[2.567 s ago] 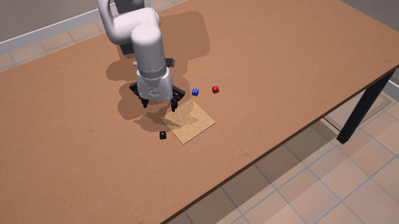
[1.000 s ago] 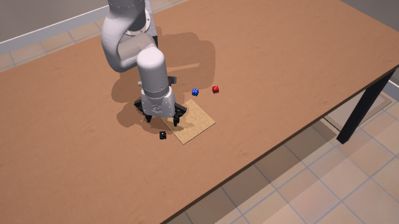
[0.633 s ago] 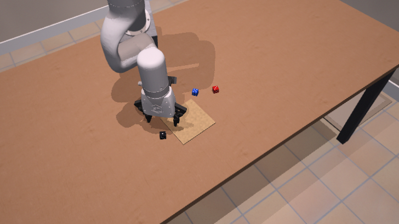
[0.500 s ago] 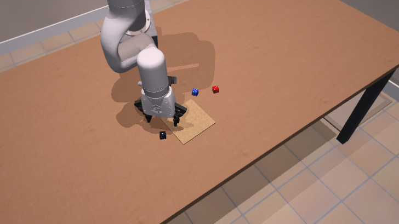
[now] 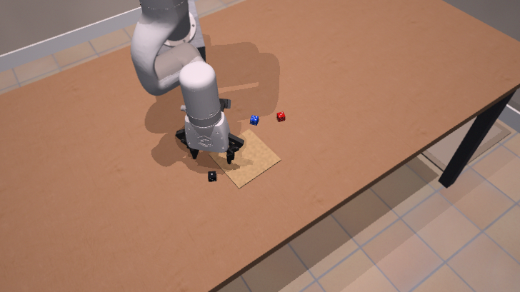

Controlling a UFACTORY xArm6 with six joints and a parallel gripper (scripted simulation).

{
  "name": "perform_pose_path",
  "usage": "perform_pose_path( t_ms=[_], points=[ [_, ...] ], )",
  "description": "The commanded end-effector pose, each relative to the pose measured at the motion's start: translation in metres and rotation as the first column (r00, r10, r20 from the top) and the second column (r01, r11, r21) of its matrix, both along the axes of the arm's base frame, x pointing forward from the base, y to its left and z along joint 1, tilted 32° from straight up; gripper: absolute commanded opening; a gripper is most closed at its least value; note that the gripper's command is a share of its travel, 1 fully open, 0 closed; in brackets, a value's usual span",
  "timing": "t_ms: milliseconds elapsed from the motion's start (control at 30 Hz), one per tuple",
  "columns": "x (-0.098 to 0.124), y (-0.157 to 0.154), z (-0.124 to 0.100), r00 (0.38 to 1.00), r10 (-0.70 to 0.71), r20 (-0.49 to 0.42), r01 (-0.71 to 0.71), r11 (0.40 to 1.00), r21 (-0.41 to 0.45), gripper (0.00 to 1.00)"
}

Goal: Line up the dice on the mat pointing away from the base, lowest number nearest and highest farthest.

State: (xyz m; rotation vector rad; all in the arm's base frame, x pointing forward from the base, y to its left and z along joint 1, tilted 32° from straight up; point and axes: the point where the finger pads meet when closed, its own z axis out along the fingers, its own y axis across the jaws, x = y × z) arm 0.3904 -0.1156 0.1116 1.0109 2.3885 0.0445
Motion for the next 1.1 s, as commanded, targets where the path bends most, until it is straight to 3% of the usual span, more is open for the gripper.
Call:
perform_pose_path(
  t_ms=[0,667,1067],
  points=[
    [0.000,0.002,0.000,1.000,-0.001,0.003,0.001,1.000,-0.003,1.00],
    [-0.007,0.019,-0.007,1.000,-0.001,0.003,0.001,1.000,-0.003,1.00],
    [-0.017,0.045,-0.019,1.000,-0.001,0.003,0.001,1.000,-0.003,1.00]
  ],
)
